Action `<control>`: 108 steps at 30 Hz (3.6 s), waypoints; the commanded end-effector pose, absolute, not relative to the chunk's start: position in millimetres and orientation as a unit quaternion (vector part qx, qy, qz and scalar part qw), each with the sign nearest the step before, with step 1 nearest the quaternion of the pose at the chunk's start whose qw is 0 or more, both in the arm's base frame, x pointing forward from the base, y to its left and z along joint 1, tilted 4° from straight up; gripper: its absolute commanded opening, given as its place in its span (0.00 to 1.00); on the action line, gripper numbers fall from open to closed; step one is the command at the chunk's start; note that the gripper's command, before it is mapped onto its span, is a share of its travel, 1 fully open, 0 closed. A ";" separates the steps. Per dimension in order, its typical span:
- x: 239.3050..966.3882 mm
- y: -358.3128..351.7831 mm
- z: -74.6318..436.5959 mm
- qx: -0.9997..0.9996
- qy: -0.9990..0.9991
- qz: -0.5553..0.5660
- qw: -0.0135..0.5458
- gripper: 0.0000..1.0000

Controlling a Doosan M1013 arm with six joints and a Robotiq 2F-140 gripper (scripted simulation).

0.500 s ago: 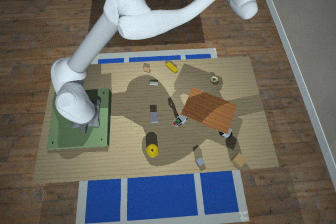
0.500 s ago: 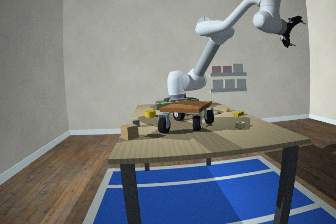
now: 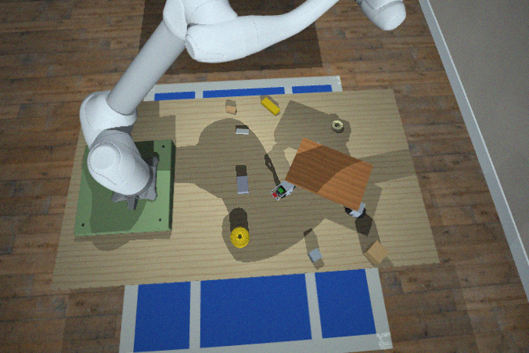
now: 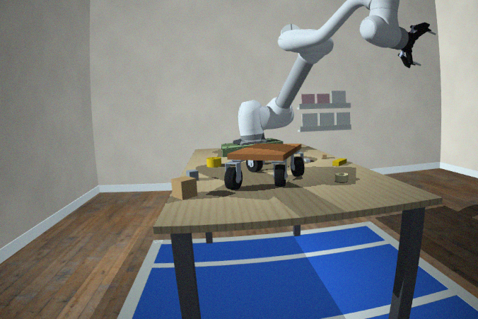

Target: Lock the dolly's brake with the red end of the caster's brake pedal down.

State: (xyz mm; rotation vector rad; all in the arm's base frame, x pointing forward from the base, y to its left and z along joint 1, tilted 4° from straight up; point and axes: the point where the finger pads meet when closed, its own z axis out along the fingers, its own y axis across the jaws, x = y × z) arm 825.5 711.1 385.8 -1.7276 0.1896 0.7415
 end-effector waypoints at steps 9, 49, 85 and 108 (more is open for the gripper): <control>838.1 641.5 351.8 -0.786 0.140 0.288 0.529 0.00; 673.0 54.0 182.9 -0.892 0.450 0.030 0.025 0.00; 567.8 -96.3 156.1 -0.982 0.186 0.011 -0.037 0.00; 567.1 -98.4 132.5 -0.917 -0.394 0.035 -0.045 0.00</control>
